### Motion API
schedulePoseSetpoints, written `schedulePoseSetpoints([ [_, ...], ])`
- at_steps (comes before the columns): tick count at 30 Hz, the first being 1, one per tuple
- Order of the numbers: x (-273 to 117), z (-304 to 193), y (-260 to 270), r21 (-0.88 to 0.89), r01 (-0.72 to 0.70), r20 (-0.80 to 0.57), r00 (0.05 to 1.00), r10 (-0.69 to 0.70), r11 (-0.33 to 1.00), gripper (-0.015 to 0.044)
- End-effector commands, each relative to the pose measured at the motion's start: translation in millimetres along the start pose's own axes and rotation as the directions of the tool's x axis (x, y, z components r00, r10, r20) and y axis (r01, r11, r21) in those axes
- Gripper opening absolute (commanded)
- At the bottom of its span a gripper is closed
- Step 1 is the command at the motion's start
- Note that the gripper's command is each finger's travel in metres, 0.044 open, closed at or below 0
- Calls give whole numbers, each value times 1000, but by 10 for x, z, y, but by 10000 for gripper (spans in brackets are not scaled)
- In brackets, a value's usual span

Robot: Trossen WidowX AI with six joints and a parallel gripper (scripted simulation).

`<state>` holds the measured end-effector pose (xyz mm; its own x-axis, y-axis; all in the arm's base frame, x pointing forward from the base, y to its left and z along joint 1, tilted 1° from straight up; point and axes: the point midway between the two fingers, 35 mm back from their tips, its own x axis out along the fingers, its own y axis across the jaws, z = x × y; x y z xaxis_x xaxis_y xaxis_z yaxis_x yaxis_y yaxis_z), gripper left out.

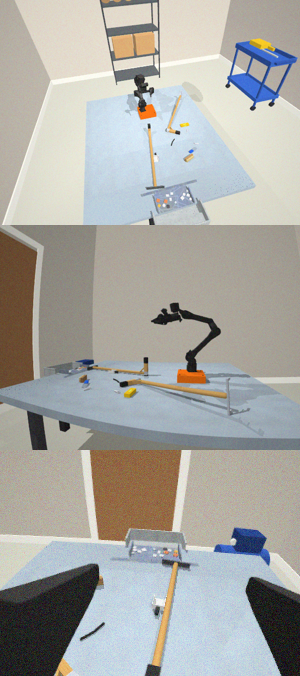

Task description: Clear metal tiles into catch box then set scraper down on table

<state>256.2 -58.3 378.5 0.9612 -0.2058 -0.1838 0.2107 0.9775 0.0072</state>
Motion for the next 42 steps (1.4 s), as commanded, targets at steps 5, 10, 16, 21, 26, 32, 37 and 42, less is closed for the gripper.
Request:
schedulePoseSetpoints([
  [5, -1, 1, 6, -6, -4, 2, 1000, 4, 1000, 440],
  [10, -1, 1, 6, -6, -4, 2, 1000, 4, 1000, 440],
  [16, 58, 12, -3, -3, 0, -17, 1000, 0, 1000, 440],
  [21, 178, 28, -22, 2, 6, -55, 998, -6, 1000, 440],
  [26, 302, 38, -41, 7, 13, -93, 996, -13, 1000, 440],
  [32, 456, 41, -67, 12, 22, -138, 990, -20, 1000, 440],
  [37, 587, 35, -89, 16, 30, -176, 984, -26, 999, 440],
  [42, 721, 23, -112, 20, 38, -213, 977, -32, 999, 440],
])
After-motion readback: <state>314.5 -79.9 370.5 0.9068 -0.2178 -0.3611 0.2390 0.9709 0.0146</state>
